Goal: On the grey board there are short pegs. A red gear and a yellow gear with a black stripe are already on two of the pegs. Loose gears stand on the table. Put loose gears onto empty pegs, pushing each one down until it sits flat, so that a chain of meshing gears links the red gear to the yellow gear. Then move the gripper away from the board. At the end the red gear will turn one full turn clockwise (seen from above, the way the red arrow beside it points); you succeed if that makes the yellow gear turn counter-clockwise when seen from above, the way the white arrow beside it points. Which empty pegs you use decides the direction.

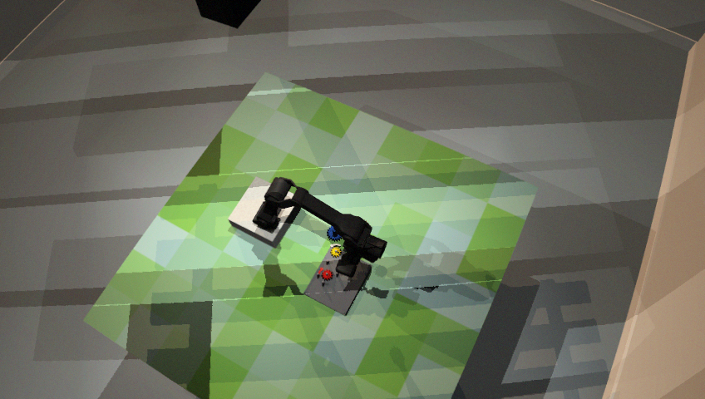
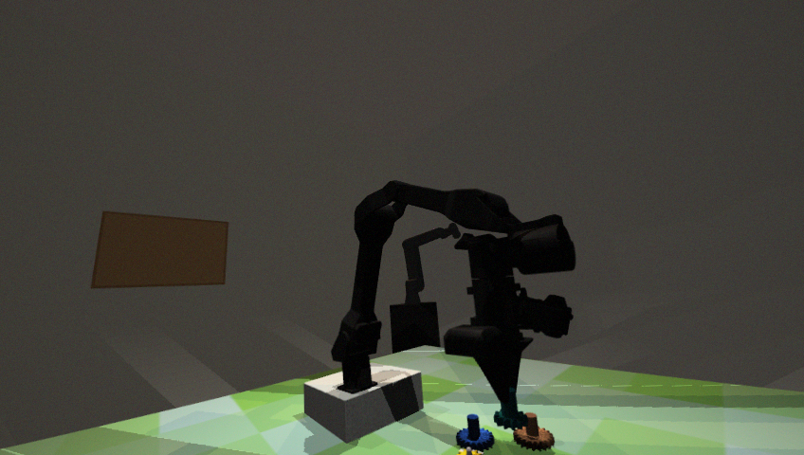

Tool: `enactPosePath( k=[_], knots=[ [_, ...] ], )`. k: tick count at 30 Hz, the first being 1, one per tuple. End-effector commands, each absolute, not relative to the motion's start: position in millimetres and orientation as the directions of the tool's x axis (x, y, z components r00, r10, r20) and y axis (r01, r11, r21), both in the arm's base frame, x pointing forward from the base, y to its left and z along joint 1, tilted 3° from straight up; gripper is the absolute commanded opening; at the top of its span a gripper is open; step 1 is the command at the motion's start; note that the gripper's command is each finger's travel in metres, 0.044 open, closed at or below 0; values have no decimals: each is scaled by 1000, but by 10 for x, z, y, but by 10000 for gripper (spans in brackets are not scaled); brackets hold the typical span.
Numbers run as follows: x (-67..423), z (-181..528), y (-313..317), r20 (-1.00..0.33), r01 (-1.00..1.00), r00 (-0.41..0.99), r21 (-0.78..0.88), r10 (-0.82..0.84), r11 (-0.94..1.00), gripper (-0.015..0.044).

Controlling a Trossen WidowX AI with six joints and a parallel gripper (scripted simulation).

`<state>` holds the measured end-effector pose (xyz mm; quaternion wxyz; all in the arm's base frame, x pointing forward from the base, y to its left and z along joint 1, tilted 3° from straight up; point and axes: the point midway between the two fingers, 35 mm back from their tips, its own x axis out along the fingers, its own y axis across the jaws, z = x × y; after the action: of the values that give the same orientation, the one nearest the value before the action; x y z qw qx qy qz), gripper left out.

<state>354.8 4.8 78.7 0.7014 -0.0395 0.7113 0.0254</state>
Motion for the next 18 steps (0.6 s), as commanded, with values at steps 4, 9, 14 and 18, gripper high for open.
enactPosePath(
  k=[4, 9, 14, 18],
  knots=[
    [3477, 728, -70, -1000, -93, -9, -25, -26, 995, 0],
    [3425, 682, -140, -1000, -93, -10, -26, -27, 995, 0],
    [3371, 636, -208, -1000, -93, -10, -26, -27, 995, 0],
    [3325, 599, -261, -1000, -93, -11, -27, -28, 995, 0]
  ],
)
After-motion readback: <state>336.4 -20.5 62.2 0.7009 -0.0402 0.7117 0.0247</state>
